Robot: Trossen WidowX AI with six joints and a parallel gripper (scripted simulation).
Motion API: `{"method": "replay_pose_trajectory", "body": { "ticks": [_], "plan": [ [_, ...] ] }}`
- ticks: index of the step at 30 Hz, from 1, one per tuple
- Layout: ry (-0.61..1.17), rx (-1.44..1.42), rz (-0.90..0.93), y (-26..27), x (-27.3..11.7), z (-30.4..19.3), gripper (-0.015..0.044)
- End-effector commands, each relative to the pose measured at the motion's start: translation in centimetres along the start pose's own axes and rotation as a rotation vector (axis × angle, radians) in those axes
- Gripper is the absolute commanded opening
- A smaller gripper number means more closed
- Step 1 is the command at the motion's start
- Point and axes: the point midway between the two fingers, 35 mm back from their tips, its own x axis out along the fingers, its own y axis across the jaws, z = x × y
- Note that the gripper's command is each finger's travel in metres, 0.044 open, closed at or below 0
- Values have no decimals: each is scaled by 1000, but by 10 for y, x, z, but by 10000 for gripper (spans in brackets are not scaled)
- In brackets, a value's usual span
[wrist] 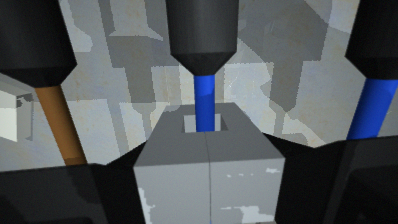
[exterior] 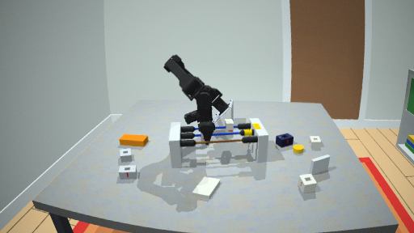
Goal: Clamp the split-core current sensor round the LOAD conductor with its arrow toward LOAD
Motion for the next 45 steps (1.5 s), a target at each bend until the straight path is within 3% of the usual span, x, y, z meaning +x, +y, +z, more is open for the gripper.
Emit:
{"method": "replay_pose_trajectory", "body": {
  "ticks": [1,7,11,45],
  "plan": [
    [0,0,0,0,0,0,143],
    [0,0,0,0,0,0,103],
    [-5,1,30,0,-2,0,0],
    [-3,3,-92,0,1,-1,0]
  ]
}}
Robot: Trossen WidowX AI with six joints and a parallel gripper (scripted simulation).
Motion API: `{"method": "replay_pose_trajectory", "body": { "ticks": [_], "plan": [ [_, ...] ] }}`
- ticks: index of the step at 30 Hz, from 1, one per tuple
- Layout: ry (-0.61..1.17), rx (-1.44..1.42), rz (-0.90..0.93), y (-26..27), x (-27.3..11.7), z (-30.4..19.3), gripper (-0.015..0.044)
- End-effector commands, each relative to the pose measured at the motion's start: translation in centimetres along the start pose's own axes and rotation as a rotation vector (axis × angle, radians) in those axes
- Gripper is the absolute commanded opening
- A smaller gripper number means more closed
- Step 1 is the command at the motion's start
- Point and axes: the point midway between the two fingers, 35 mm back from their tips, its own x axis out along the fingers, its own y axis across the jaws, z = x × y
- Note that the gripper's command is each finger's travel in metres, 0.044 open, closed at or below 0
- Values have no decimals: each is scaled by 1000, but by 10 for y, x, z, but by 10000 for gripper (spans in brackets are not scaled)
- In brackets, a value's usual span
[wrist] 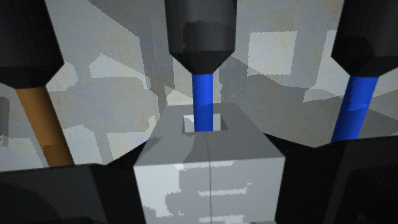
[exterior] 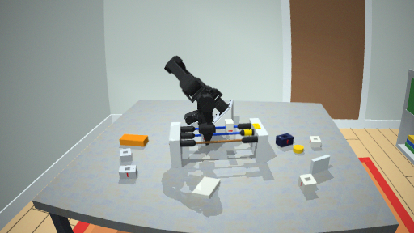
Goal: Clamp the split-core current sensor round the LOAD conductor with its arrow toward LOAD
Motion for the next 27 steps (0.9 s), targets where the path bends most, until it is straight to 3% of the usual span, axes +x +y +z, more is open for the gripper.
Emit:
{"method": "replay_pose_trajectory", "body": {
  "ticks": [1,4,14,27],
  "plan": [
    [0,6,0,1,2,0,0],
    [0,5,0,1,5,0,0],
    [0,2,2,1,0,0,257],
    [0,2,2,1,0,0,257]
  ]
}}
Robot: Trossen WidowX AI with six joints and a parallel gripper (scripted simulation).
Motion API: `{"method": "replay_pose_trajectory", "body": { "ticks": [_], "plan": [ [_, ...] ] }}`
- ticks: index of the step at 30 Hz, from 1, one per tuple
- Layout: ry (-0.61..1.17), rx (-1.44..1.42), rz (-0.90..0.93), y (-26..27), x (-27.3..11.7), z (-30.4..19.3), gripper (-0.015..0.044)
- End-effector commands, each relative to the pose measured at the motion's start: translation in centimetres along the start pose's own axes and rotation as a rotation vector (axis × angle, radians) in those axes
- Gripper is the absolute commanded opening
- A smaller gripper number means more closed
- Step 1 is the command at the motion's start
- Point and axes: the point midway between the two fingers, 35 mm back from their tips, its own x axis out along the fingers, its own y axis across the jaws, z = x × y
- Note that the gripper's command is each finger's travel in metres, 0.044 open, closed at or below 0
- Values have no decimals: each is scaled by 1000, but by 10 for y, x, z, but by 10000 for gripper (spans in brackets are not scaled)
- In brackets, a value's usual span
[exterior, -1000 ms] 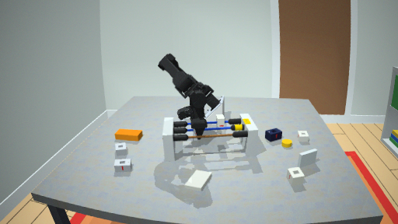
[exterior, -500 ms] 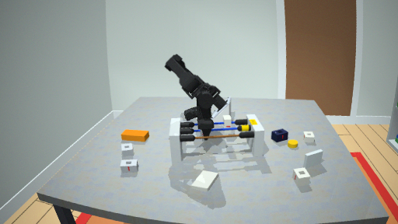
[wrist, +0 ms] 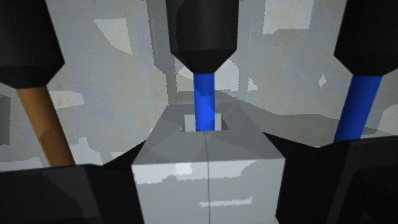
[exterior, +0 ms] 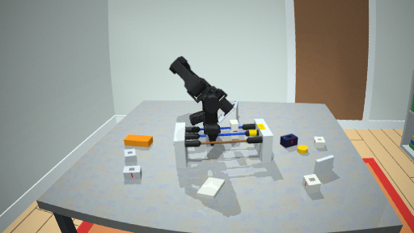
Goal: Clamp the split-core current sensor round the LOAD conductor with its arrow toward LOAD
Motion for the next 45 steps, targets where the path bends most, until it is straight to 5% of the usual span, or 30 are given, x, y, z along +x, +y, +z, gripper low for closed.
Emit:
{"method": "replay_pose_trajectory", "body": {
  "ticks": [1,20,27,35,42,45],
  "plan": [
    [0,-1,-1,0,0,0,257],
    [0,-1,-1,0,0,0,257],
    [0,-1,-1,0,0,0,440],
    [0,-1,-1,0,0,0,440],
    [-15,2,182,-17,-98,3,440],
    [-15,3,205,-21,-109,3,440]
  ]
}}
